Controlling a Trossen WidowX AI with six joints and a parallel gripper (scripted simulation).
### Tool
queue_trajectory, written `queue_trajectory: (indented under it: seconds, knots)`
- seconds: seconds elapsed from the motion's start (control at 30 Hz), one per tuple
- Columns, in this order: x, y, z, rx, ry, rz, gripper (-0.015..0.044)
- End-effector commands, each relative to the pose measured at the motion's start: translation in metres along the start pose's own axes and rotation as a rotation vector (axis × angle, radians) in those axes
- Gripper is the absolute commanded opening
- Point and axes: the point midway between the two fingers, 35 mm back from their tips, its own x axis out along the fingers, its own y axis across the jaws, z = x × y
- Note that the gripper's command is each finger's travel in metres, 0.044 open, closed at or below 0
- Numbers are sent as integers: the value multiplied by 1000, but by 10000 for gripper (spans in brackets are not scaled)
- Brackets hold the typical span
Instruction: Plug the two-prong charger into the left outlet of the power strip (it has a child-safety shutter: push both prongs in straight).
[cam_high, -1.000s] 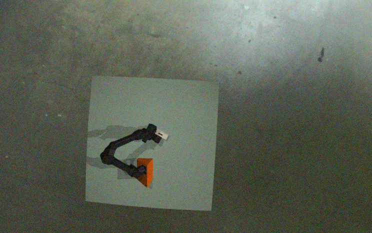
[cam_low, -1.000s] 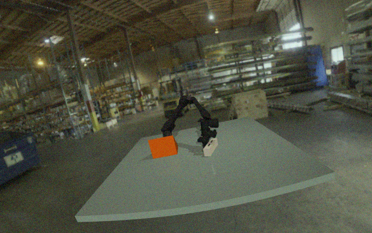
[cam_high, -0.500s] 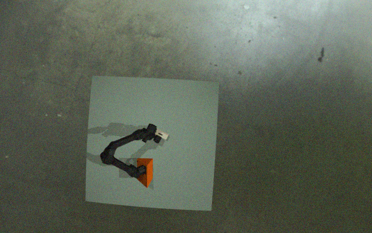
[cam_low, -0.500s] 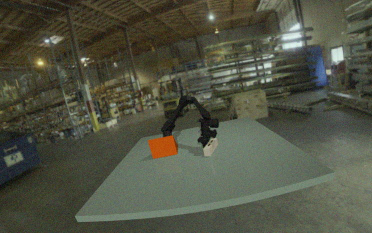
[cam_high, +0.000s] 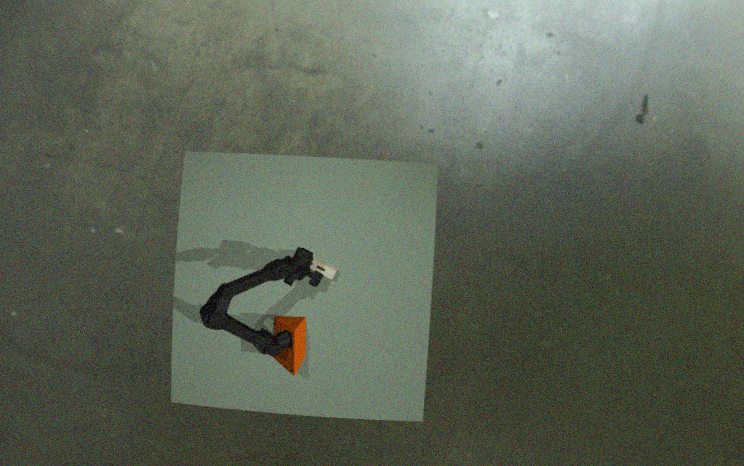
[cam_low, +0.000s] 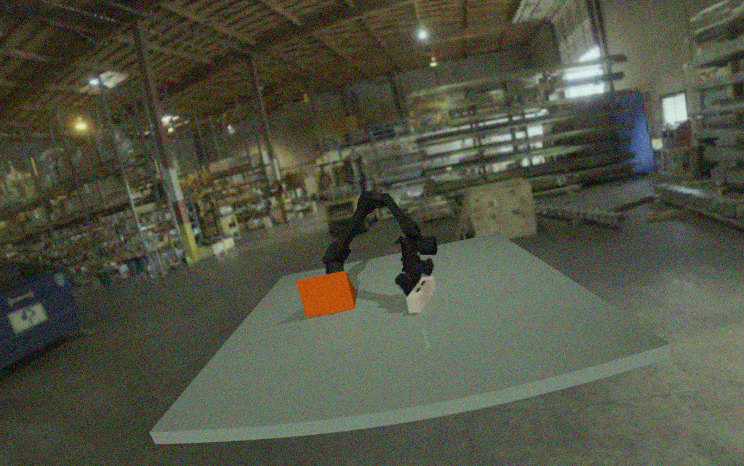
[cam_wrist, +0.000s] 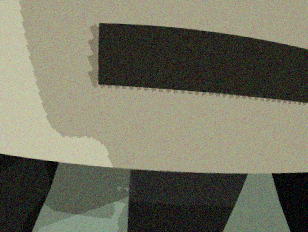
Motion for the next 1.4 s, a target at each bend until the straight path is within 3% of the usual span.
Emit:
queue_trajectory:
  seconds: [0.0, 1.37]
  knots:
    - [1, -1, -3, 2, 1, 1, 440]
    - [2, -1, -13, -11, -18, 3, 440]
